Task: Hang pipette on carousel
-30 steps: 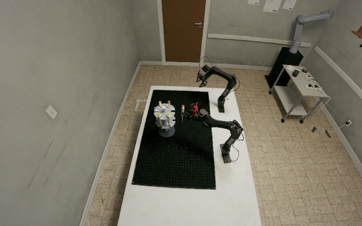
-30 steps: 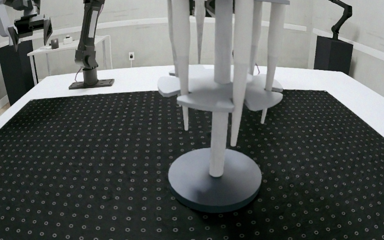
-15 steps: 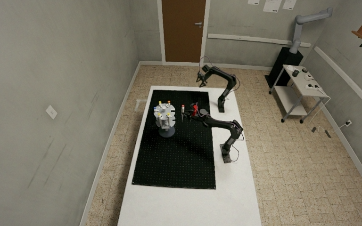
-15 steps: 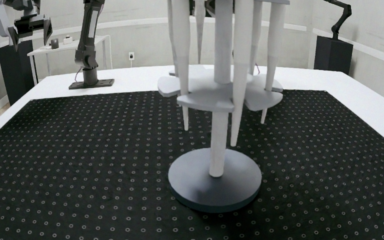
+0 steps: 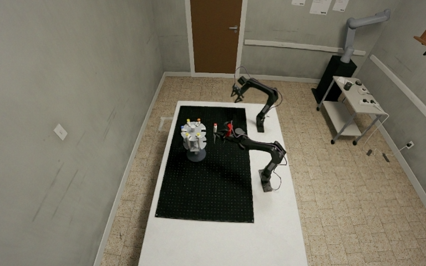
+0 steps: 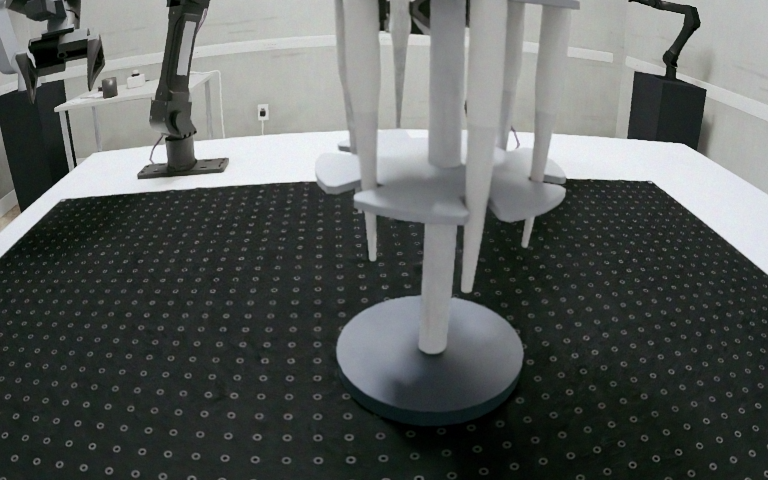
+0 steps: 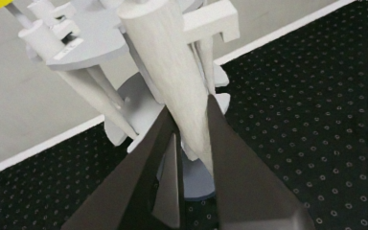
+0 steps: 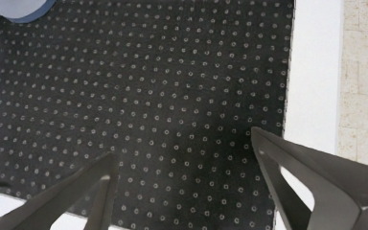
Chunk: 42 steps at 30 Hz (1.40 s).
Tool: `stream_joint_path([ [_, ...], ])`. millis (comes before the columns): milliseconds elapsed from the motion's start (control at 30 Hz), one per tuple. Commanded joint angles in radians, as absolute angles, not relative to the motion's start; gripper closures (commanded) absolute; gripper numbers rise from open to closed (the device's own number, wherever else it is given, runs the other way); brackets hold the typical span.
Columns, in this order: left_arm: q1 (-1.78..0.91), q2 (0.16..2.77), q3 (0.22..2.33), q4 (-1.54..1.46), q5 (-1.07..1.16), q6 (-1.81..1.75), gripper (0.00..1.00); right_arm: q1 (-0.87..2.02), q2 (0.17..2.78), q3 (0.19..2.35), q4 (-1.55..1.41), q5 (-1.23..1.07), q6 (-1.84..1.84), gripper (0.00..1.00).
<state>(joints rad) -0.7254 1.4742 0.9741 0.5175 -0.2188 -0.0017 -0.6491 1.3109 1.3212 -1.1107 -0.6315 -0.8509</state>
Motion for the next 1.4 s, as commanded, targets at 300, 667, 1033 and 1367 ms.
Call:
stream_joint_path([
  [300,-0.727,1.446,0.964,0.56,-0.22,-0.006,0.88,-0.658,1.317,1.341,-1.102,-0.648,-0.856,0.0],
  [667,-0.728,1.447,0.948,0.57,-0.221,-0.006,0.88,-0.658,1.317,1.341,-1.102,-0.648,-0.856,0.0],
  [1033,-0.73,1.46,0.965,0.591,-0.223,-0.006,0.88,-0.658,1.317,1.341,-1.102,-0.648,-0.856,0.0],
  [1367,-0.73,1.46,0.965,0.591,-0.223,-0.006,0.88,-0.658,1.317,1.341,-1.102,-0.648,-0.856,0.0],
])
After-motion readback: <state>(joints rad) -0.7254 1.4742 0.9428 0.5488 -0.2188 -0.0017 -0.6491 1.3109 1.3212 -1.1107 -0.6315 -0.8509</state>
